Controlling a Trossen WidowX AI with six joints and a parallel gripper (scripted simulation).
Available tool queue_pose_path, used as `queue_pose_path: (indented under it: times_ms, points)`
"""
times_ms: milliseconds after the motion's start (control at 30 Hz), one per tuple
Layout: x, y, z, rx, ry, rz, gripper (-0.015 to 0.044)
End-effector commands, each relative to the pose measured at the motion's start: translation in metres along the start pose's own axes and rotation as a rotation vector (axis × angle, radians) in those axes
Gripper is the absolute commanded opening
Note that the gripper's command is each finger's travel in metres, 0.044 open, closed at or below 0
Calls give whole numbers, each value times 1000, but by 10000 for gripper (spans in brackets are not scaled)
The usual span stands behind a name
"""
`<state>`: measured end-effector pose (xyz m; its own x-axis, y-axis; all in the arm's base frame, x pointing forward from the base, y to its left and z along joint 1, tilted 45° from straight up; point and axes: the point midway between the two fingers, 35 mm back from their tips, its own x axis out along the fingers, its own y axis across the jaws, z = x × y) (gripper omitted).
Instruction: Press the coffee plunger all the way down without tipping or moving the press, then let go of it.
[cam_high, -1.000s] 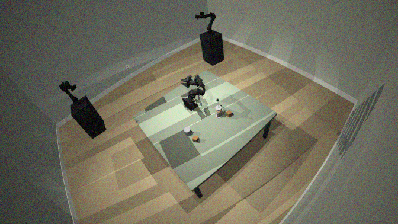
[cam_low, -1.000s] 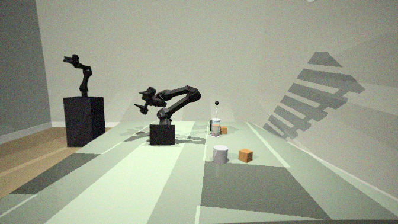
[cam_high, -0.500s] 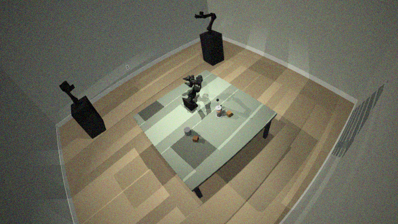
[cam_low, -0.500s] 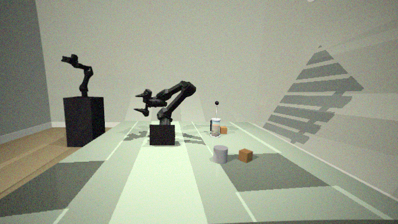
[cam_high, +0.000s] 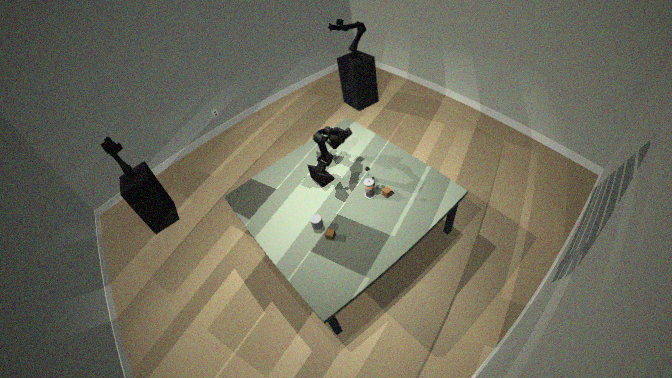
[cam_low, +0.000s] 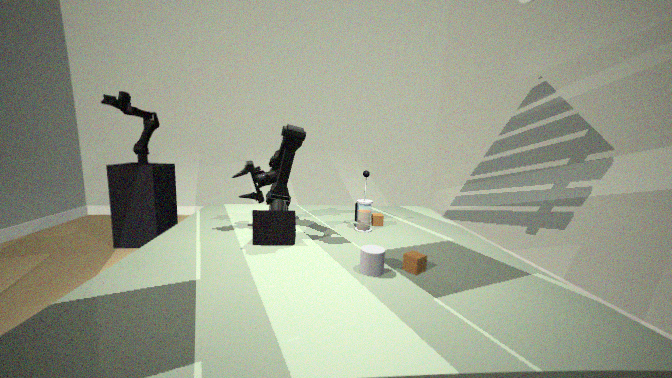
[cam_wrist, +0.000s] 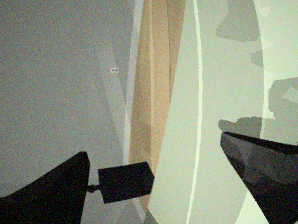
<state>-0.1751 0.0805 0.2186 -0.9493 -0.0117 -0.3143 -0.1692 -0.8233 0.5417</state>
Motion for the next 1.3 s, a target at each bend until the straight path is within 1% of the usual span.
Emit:
queue_pose_path:
  times_ms: [0,133,300,533,700,867,1033,1267]
  points:
    - [-17,-30,25,65,-107,-127,440]
    - [-42,-58,45,108,-212,-254,440]
    - [-86,-93,64,175,-356,-434,440]
    - [-166,-130,75,240,-548,-689,440]
    - [-230,-142,67,294,-685,-870,440]
    - [-295,-140,48,338,-817,-1058,440]
    - [-357,-123,20,376,-942,-1236,440]
    - [-432,-76,-35,425,-1099,-1511,440]
